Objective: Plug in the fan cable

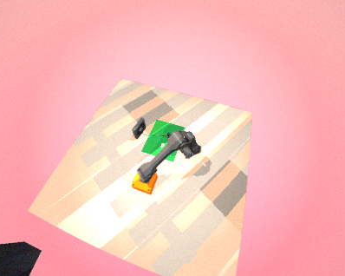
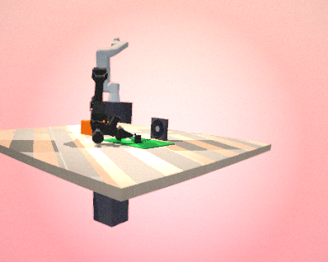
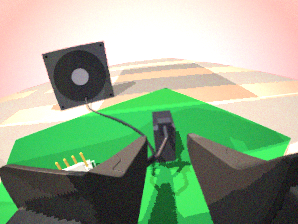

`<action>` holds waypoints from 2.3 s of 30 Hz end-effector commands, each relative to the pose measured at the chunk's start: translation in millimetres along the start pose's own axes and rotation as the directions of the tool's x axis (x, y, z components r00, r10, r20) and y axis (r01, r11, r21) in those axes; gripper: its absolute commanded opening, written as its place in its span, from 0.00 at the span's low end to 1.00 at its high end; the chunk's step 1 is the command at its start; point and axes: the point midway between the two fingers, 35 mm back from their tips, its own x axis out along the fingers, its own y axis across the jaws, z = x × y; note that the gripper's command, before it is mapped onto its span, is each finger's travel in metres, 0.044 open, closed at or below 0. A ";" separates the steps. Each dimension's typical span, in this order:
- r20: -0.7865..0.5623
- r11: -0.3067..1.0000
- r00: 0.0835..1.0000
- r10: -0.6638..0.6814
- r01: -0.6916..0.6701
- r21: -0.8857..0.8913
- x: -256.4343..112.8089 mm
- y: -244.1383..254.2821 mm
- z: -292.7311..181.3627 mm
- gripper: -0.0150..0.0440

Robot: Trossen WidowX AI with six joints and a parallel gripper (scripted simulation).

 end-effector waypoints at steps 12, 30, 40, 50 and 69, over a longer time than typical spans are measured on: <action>-0.015 1.000 1.000 -0.001 0.001 -0.010 -38.1 -2.4 12.2 0.49; 0.013 1.000 1.000 0.013 -0.013 -0.013 -77.9 1.3 36.5 0.54; -0.142 0.982 0.972 0.189 -0.184 0.049 -62.1 16.9 42.7 0.98; -0.335 0.948 0.887 0.316 -0.288 0.132 -52.0 28.7 46.1 1.00; -0.700 0.939 0.626 0.344 -0.249 0.239 -46.9 31.7 54.6 1.00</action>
